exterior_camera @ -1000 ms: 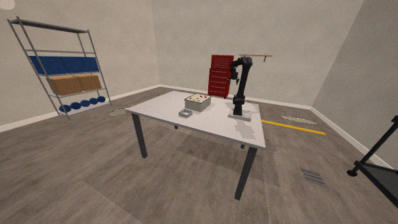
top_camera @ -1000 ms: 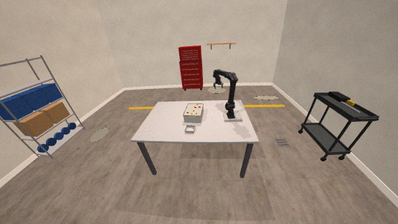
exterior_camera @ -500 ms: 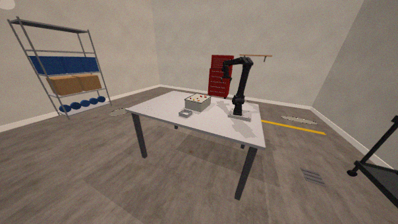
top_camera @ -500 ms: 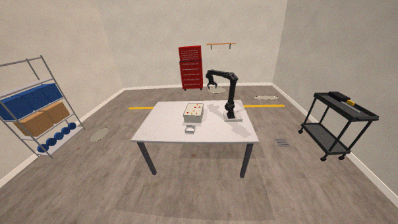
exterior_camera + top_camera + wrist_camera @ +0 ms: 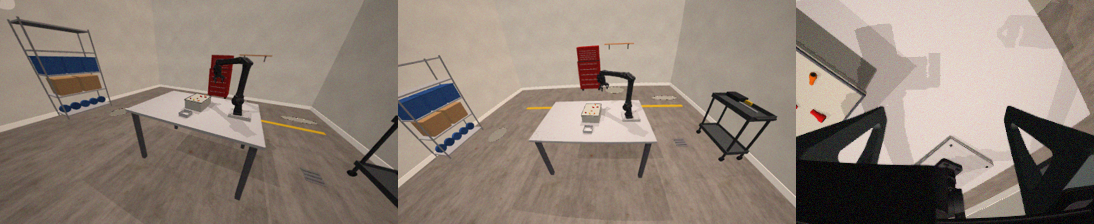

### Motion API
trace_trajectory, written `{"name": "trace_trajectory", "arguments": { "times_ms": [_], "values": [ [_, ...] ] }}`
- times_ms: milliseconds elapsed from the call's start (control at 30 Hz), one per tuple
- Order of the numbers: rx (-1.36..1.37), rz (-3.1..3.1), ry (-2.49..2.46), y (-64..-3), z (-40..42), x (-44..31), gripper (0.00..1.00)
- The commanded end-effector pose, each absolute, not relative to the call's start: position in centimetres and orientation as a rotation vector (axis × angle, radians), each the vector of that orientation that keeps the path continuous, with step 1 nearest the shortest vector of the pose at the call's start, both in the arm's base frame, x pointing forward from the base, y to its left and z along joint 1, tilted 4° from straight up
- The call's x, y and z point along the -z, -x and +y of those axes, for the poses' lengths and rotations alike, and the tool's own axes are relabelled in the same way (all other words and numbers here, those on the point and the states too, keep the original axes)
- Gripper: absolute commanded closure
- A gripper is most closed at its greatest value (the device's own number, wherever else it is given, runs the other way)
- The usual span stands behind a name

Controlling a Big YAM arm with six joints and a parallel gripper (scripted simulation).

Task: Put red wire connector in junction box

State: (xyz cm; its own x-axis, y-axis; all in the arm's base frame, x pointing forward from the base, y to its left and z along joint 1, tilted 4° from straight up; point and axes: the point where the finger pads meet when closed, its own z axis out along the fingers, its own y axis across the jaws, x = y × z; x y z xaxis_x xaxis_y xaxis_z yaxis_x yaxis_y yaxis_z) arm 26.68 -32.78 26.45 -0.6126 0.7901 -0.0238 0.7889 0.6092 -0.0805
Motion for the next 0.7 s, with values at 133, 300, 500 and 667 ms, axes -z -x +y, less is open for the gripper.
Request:
{"name": "trace_trajectory", "arguments": {
  "times_ms": [133,300,500,667],
  "values": [
    [-0.137,-3.006,0.937,-31.9,-30.7,-28.6,0.00],
    [-0.135,-3.080,0.663,-34.6,-28.3,-28.9,0.00],
    [-0.135,-3.132,0.366,-37.3,-25.4,-29.2,0.00],
    [-0.133,-3.154,0.098,-39.5,-22.6,-29.5,0.00]
  ]
}}
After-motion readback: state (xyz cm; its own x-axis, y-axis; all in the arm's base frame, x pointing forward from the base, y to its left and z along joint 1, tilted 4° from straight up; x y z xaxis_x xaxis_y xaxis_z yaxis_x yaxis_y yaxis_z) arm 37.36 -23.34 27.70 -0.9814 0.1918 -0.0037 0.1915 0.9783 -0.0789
